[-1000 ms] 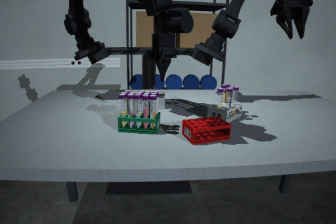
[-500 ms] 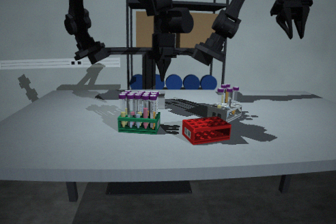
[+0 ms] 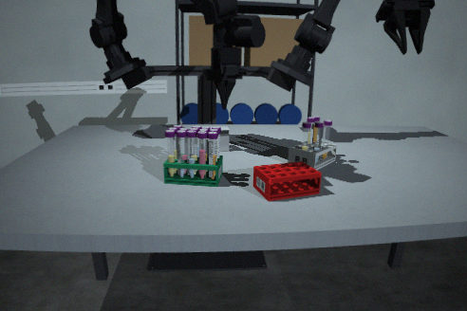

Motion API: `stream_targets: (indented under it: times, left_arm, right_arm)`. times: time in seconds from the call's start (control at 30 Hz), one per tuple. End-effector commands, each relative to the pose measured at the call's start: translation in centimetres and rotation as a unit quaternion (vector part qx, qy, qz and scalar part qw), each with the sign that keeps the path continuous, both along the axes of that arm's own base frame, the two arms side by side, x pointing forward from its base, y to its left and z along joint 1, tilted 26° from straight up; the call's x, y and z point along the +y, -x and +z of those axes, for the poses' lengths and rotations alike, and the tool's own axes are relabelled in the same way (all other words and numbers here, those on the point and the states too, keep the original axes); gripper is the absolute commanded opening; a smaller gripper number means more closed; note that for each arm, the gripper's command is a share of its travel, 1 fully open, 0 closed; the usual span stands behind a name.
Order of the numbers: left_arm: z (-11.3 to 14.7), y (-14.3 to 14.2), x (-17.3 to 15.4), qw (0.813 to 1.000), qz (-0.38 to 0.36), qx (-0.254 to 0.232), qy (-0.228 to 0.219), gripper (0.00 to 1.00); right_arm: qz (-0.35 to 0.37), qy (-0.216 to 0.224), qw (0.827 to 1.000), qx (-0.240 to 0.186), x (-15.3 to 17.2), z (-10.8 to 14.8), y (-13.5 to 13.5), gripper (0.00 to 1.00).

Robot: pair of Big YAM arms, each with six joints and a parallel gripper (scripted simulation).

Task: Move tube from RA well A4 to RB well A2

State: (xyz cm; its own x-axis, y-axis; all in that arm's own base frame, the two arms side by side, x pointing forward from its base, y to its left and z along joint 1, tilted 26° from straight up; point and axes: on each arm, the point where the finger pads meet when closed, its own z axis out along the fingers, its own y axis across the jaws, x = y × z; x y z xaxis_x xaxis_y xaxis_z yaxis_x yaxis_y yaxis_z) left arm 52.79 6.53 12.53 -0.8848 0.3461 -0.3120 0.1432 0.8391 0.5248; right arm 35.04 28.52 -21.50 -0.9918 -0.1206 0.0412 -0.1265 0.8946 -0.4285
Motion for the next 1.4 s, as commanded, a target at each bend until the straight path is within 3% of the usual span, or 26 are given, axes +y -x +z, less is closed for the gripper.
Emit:
stream_targets:
  times: [0.0,0.1,0.57,0.7,1.1,1.37]
  left_arm:
    - [1.5,-1.1,-0.2,1.0,-0.001,-0.018,0.0,0.3]
    - [1.5,-1.1,-0.2,1.0,-0.001,-0.018,0.0,0.3]
    - [1.5,-1.1,-0.2,1.0,-0.001,-0.018,0.0,0.3]
    - [1.5,-1.1,-0.2,1.0,-0.001,-0.018,0.0,0.3]
    - [1.5,-1.1,-0.2,1.0,-0.001,-0.018,0.0,0.3]
    - [1.5,-1.1,-0.2,1.0,-0.001,-0.018,0.0,0.3]
  right_arm:
    - [-0.005,-0.015,1.0,-0.018,1.1,1.0,0.6,0.0]
    - [-0.02,-0.015,1.0,-0.019,0.0,1.0,0.1,0.0]
    - [-0.005,-0.016,1.0,-0.016,0.5,0.9,6.9,0.0]
    - [-0.015,-0.016,1.0,-0.016,-0.2,0.9,7.0,0.0]
    - [-0.006,-0.015,1.0,-0.013,-0.1,0.9,12.6,0.0]
    - [-0.006,-0.016,1.0,-0.013,-0.3,1.0,14.8,0.0]
